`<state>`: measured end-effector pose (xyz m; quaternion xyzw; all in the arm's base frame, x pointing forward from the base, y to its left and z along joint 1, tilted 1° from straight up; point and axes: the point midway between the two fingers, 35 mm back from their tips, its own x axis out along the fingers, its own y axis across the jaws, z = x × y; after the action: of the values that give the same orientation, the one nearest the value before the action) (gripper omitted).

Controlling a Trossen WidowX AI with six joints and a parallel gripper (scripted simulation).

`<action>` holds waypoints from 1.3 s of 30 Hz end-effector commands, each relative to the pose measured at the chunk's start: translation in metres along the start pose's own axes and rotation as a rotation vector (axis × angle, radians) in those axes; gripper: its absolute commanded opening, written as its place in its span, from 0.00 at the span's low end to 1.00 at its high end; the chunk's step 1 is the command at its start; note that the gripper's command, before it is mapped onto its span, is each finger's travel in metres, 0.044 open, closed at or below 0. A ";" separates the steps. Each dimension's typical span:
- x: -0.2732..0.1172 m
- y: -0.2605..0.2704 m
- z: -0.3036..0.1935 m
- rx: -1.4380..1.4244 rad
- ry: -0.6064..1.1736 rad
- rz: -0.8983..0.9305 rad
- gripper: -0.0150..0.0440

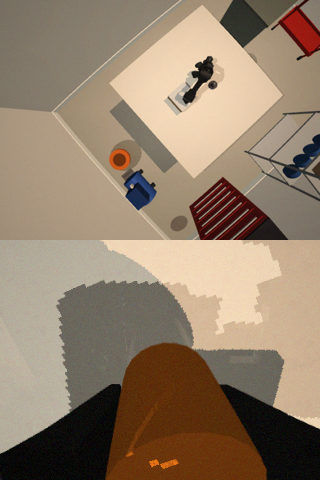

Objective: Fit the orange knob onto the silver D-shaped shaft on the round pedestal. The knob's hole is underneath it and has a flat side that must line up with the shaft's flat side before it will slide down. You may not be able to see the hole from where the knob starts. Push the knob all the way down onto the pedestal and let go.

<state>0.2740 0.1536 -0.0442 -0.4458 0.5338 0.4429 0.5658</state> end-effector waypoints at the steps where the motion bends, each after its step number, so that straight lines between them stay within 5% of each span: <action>1: 0.000 0.000 0.000 0.000 0.000 -0.001 0.48; 5: 0.000 0.000 0.000 0.000 0.000 -0.001 0.65; 21: 0.000 0.000 0.000 0.000 0.000 -0.001 0.66; 29: -0.069 -0.002 0.001 -0.007 -0.001 -0.005 1.00; 39: -0.068 0.000 -0.001 -0.003 -0.004 -0.002 1.00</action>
<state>0.2726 0.1516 0.0335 -0.4464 0.5304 0.4420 0.5693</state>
